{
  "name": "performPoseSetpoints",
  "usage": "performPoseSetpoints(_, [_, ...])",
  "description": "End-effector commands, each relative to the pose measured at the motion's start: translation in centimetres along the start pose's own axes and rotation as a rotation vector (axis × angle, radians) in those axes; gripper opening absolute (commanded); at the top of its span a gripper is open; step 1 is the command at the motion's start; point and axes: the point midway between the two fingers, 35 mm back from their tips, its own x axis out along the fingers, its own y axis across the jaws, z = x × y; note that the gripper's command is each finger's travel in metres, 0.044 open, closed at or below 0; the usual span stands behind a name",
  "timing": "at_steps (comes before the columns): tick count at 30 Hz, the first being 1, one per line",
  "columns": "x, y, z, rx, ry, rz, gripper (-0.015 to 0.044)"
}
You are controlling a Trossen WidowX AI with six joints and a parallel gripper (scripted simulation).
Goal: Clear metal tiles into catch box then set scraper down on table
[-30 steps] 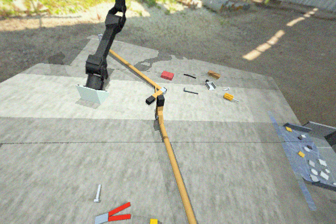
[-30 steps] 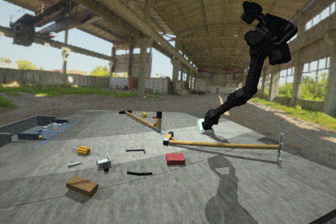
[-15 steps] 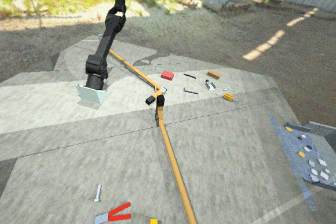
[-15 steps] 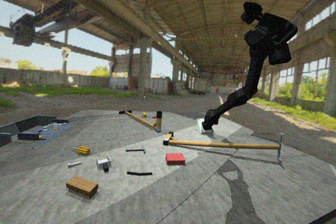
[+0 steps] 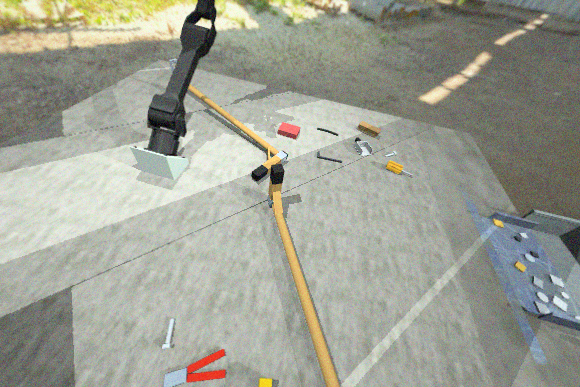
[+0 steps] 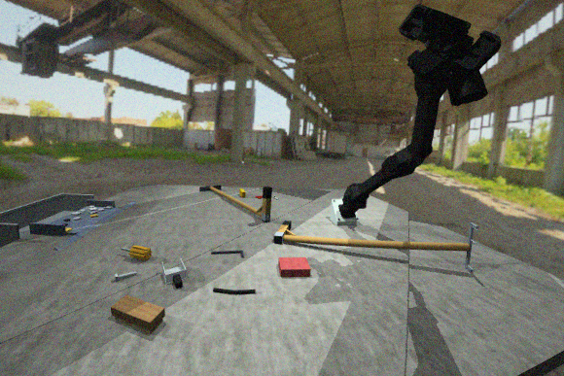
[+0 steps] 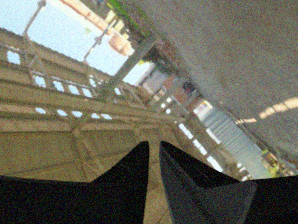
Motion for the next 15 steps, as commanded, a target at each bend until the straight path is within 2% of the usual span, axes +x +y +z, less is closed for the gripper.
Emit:
performPoseSetpoints(1, [0.0,0.7,-0.2,0.051,0.014,-0.004,0.0000])
performPoseSetpoints(15, [-0.1,3.2,-0.8,0.204,0.046,0.005,0.0000])
